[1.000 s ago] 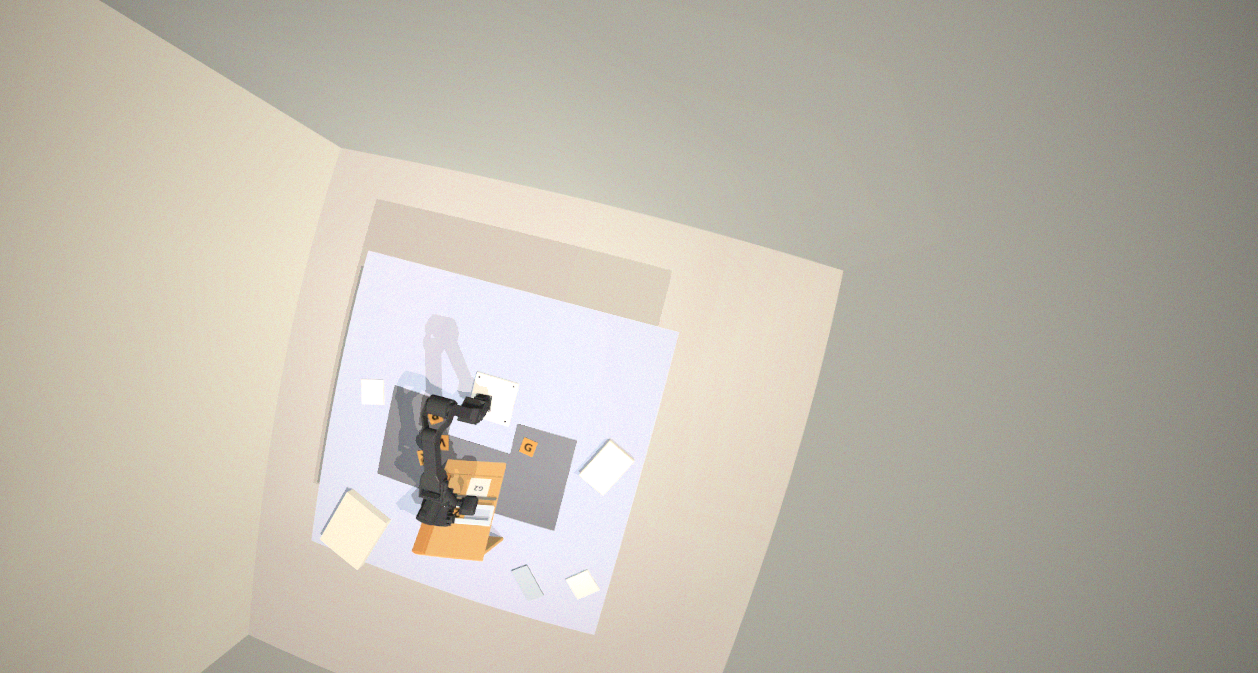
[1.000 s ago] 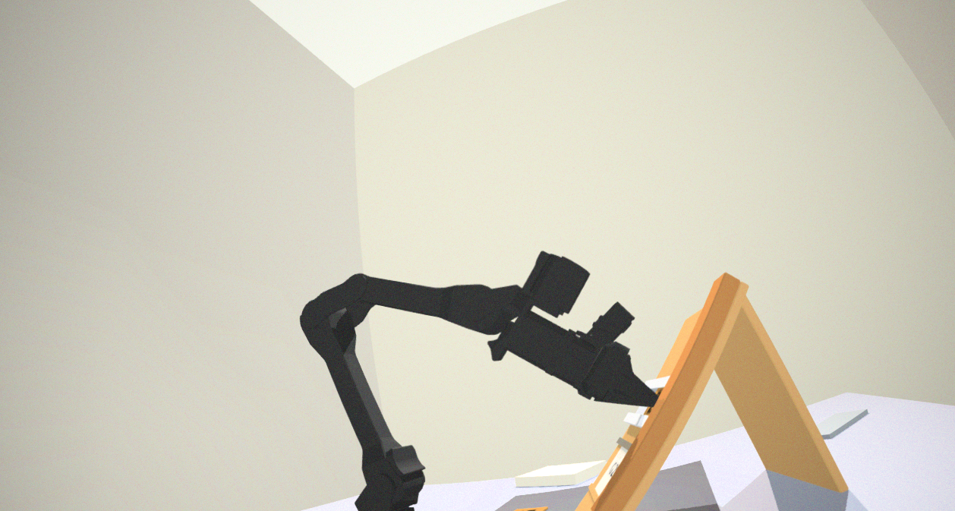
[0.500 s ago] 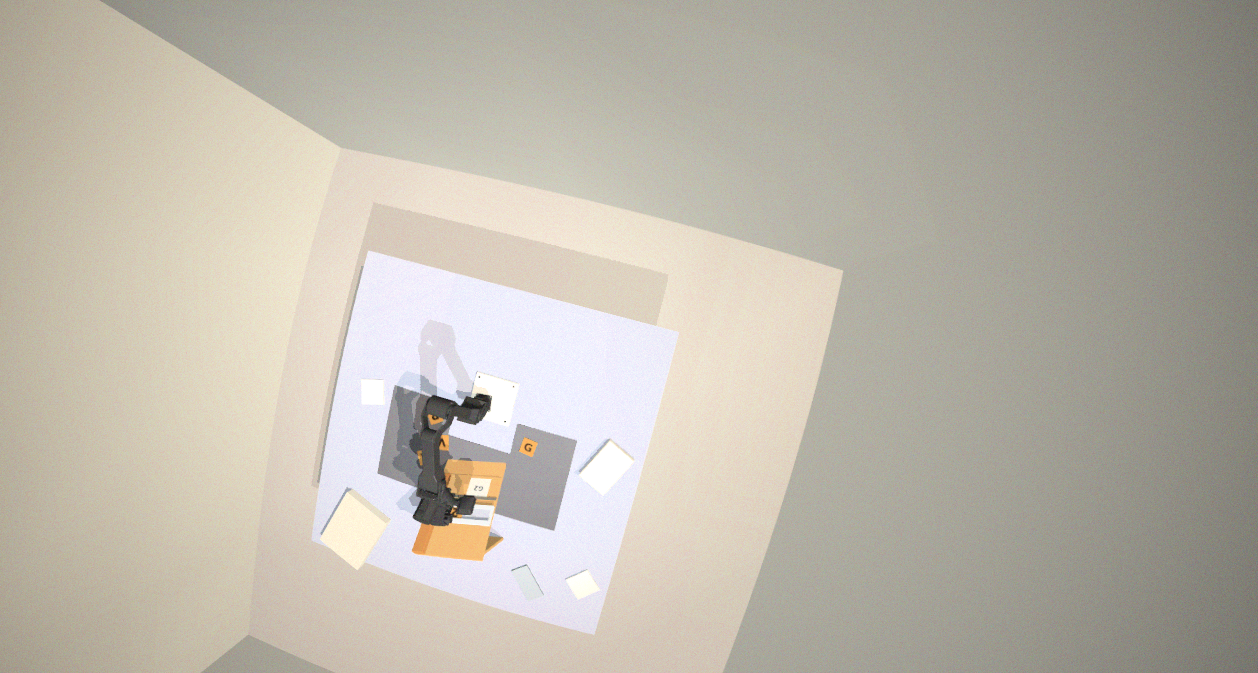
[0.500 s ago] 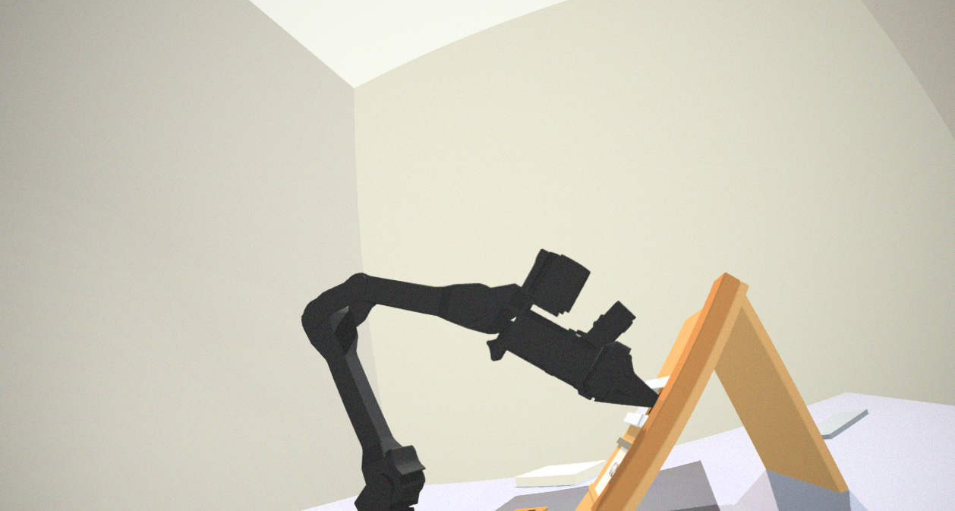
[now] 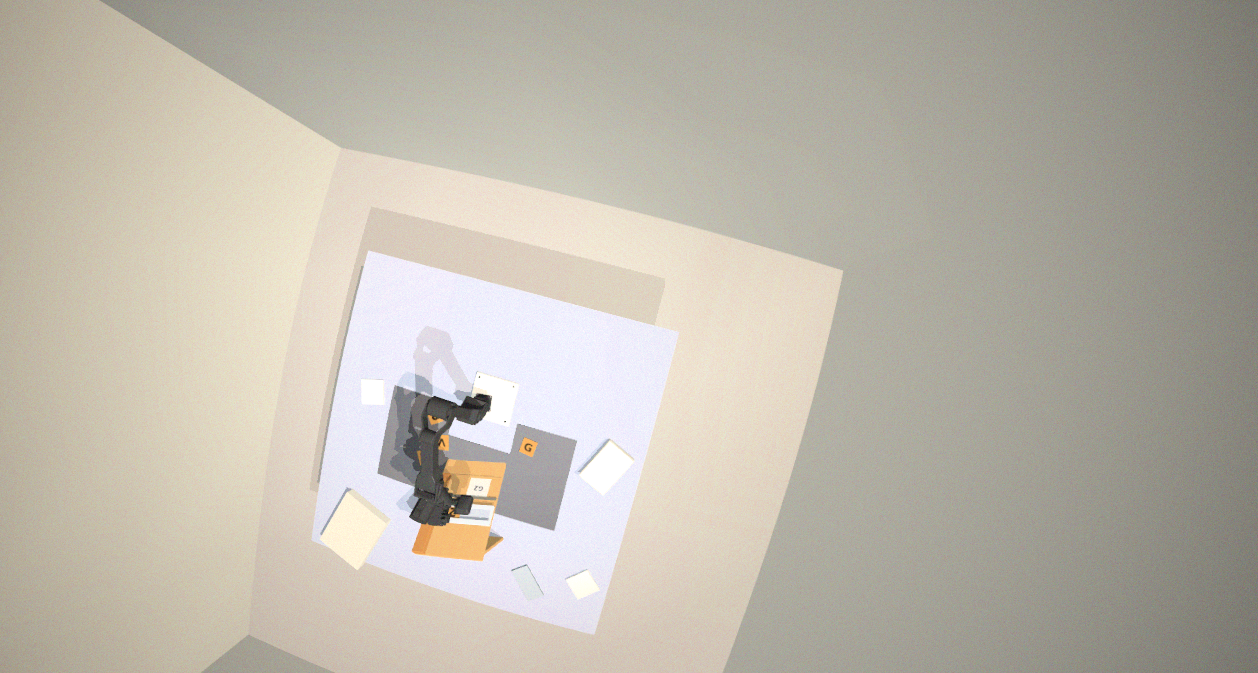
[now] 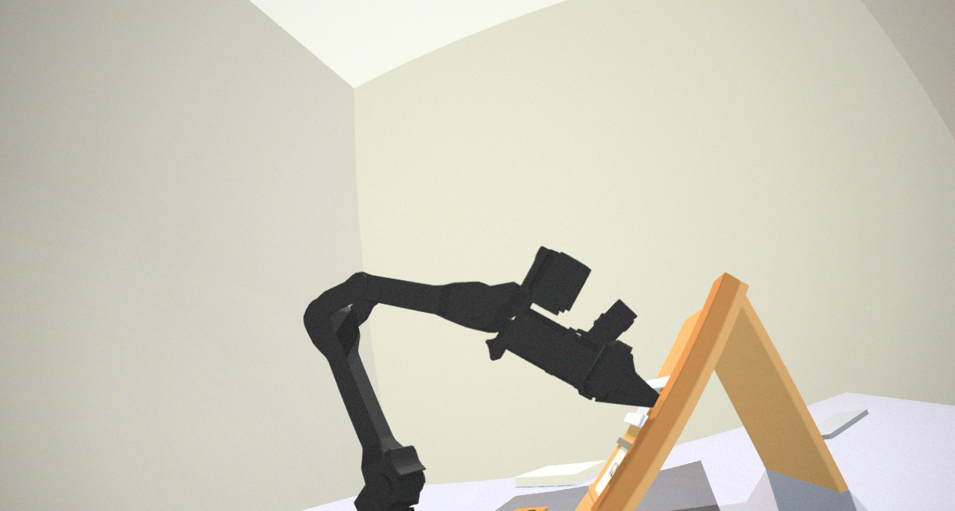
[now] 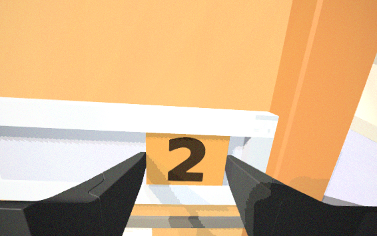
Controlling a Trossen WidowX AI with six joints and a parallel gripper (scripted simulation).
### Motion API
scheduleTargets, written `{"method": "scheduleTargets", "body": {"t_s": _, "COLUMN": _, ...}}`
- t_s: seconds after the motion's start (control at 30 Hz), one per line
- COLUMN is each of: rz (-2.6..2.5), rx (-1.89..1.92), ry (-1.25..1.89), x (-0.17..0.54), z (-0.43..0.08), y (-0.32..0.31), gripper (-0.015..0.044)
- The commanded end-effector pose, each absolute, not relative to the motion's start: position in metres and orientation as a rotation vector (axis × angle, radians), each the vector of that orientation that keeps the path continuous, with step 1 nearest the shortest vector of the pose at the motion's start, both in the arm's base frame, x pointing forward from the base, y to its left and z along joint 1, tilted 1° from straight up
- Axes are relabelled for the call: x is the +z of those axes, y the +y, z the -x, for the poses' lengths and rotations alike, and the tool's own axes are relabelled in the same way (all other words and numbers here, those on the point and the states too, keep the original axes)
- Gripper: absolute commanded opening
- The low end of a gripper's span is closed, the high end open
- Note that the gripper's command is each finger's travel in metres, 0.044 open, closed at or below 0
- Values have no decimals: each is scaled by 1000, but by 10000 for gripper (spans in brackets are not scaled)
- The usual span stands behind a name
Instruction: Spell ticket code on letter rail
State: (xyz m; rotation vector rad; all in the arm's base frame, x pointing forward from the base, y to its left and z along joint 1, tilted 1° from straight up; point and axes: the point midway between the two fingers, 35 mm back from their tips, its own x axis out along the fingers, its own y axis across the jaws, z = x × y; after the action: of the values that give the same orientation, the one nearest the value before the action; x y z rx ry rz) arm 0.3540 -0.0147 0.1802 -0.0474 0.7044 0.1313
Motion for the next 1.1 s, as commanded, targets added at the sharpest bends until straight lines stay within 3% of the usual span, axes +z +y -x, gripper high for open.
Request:
{"method": "scheduleTargets", "body": {"t_s": 0.0, "rz": 49, "rx": 135, "ry": 702, "x": 182, "z": -355, "y": -17, "gripper": 0}}
{"method": "scheduleTargets", "body": {"t_s": 0.1, "rz": 49, "rx": 135, "ry": 702, "x": 182, "z": -355, "y": -18, "gripper": 0}}
{"method": "scheduleTargets", "body": {"t_s": 0.47, "rz": 49, "rx": 135, "ry": 702, "x": 183, "z": -351, "y": -18, "gripper": 289}}
{"method": "scheduleTargets", "body": {"t_s": 1.07, "rz": 49, "rx": 135, "ry": 703, "x": 192, "z": -339, "y": -20, "gripper": 295}}
